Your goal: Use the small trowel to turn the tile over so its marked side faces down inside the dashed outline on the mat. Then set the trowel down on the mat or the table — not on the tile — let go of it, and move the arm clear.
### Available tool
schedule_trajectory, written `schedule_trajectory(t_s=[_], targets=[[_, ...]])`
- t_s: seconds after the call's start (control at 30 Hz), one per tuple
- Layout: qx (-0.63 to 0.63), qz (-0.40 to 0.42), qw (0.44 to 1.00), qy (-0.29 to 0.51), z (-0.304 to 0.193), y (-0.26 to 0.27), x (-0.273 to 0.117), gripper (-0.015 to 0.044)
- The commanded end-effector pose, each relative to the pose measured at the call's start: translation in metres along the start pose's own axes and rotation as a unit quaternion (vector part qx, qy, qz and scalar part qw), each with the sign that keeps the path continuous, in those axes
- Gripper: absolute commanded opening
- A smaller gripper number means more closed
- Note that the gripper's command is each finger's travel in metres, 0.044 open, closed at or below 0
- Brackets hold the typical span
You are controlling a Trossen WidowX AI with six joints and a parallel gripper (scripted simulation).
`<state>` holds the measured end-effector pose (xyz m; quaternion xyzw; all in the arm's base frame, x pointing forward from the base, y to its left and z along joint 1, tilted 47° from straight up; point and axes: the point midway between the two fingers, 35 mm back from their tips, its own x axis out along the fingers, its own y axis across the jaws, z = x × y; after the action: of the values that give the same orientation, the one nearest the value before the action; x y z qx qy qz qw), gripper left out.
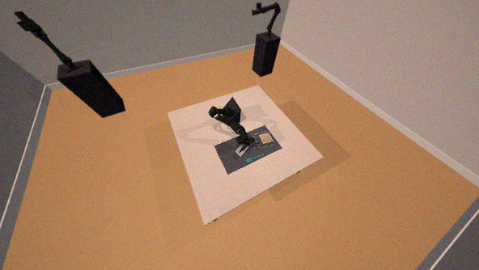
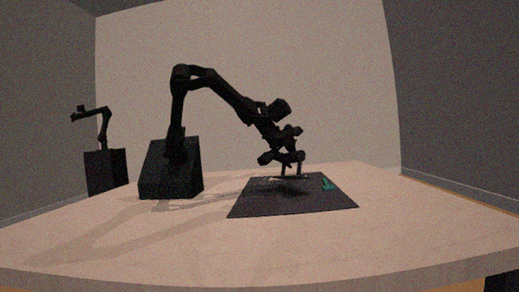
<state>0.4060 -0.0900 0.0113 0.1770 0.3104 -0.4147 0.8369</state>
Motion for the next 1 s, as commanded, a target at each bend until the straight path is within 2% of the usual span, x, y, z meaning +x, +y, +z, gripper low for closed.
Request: schedule_trajectory(t_s=[0.0, 0.5, 0.97], targets=[[-0.045, 0.0, 0.999, 0.029, 0.026, -0.004, 0.003, 0.0], [-0.194, 0.014, 0.965, 0.176, 0.082, -0.057, 0.005, 0.0], [-0.276, 0.097, 0.91, 0.294, 0.125, -0.118, -0.033, 0.0]])
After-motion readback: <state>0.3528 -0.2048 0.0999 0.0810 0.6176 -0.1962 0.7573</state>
